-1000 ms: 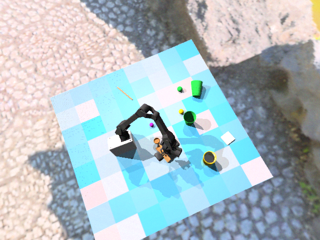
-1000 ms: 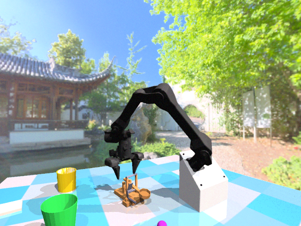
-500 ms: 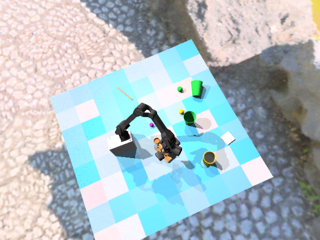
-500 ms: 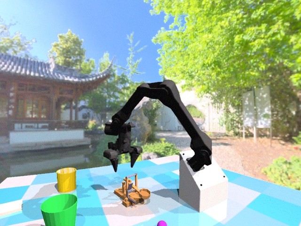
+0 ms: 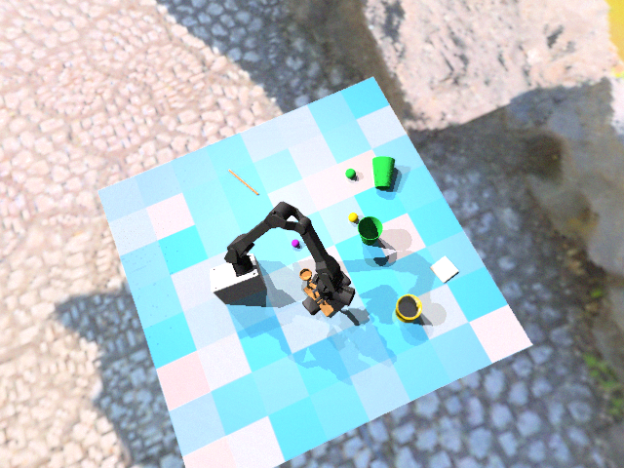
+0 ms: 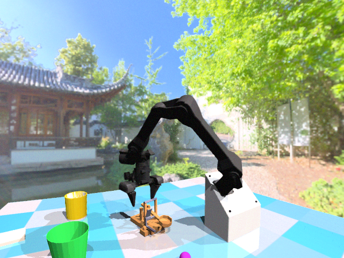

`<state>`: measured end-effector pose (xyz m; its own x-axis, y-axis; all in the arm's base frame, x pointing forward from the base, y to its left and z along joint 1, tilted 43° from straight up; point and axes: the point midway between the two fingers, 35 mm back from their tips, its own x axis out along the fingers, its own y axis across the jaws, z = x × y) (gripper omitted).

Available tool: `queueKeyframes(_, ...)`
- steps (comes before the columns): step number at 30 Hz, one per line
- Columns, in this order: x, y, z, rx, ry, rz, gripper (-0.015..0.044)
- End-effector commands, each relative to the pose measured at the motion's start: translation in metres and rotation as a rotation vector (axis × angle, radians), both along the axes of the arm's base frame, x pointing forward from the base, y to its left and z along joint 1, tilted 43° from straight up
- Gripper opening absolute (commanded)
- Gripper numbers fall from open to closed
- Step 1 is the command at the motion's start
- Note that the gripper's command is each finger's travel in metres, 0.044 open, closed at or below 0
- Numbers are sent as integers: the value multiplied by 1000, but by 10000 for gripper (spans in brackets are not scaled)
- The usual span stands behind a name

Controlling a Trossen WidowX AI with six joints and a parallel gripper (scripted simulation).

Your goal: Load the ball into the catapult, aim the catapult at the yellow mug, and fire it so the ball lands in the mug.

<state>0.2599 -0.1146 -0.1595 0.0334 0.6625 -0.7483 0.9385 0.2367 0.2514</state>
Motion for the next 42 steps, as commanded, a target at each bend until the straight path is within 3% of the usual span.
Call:
queueKeyframes(1,-2,8,-6,9,8,-1,440)
queueKeyframes(29,-1,34,-34,12,8,0,440)
queueKeyframes(40,0,32,-33,6,3,2,151)
queueKeyframes(42,0,32,-33,6,3,2,138)
